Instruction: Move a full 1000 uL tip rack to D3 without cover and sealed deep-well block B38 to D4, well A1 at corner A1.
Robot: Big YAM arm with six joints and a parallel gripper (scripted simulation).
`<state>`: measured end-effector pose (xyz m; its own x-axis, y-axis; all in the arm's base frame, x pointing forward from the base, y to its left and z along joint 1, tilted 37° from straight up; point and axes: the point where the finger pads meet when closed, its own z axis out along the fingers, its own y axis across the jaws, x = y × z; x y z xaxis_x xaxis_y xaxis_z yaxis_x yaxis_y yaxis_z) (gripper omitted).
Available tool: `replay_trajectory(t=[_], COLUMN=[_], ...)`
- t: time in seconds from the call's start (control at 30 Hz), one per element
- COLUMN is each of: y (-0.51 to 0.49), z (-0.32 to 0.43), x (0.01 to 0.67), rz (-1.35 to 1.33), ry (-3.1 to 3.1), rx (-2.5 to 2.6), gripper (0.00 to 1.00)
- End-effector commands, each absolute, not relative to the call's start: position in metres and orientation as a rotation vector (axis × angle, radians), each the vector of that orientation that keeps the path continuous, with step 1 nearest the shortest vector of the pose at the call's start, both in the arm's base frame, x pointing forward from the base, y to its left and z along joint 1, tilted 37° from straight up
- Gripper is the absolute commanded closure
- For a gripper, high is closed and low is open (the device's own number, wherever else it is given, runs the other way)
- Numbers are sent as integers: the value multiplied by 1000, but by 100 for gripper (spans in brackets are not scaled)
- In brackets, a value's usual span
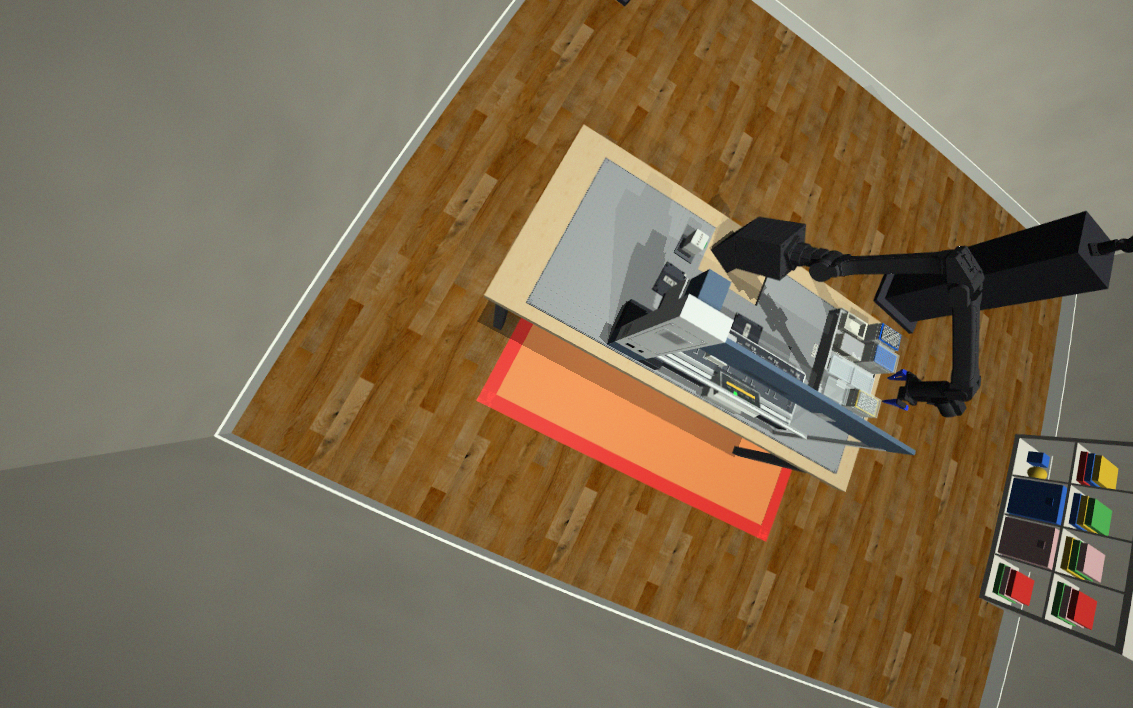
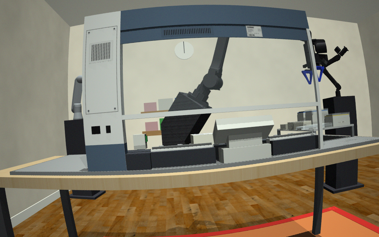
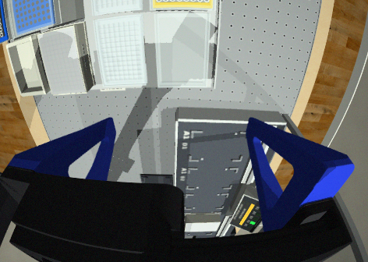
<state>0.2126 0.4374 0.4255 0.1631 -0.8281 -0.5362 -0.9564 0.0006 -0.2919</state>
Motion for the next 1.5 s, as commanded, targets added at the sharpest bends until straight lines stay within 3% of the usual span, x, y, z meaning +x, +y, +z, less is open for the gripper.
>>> replay_trajectory(t=[0.0, 0.93, 1.47], y=[442, 442, 403], z=[448, 448, 464], x=[220, 220, 145], rz=[288, 288, 300], ry=[1657, 1657, 1670], rx=[-1820, -1820, -1830], gripper=[0, 0, 0])
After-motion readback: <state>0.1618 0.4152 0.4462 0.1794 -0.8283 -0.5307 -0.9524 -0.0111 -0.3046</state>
